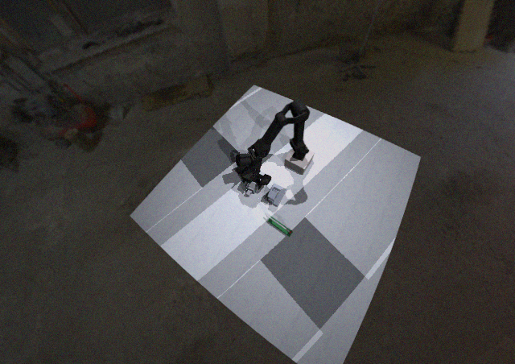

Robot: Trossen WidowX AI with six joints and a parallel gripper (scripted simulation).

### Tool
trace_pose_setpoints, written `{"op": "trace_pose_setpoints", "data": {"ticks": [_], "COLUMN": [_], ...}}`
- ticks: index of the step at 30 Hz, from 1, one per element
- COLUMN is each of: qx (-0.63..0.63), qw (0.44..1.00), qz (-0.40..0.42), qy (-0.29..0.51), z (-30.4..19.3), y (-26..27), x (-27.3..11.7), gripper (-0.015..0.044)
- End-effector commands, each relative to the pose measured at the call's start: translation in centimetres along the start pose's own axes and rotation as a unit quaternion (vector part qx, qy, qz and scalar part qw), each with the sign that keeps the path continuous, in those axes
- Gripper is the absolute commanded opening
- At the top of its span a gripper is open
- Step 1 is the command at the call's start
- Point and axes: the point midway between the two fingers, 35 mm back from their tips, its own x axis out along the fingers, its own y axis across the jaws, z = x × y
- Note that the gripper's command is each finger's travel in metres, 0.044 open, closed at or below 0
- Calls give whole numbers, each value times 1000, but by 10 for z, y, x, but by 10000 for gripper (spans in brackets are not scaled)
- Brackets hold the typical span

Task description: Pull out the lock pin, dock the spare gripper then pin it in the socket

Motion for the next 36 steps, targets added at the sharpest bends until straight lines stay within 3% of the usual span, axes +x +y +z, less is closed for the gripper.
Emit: {"op": "trace_pose_setpoints", "data": {"ticks": [1,18,27,34,36], "qx": [-1,-1,-1,-1,-1], "qw": [1000,1000,1000,1000,1000], "qz": [3,3,3,3,3], "qy": [1,1,1,1,1], "z": [-4,-18,-18,-18,-17], "y": [1,3,3,2,2], "x": [6,25,25,25,25], "gripper": [440,440,204,157,105]}}
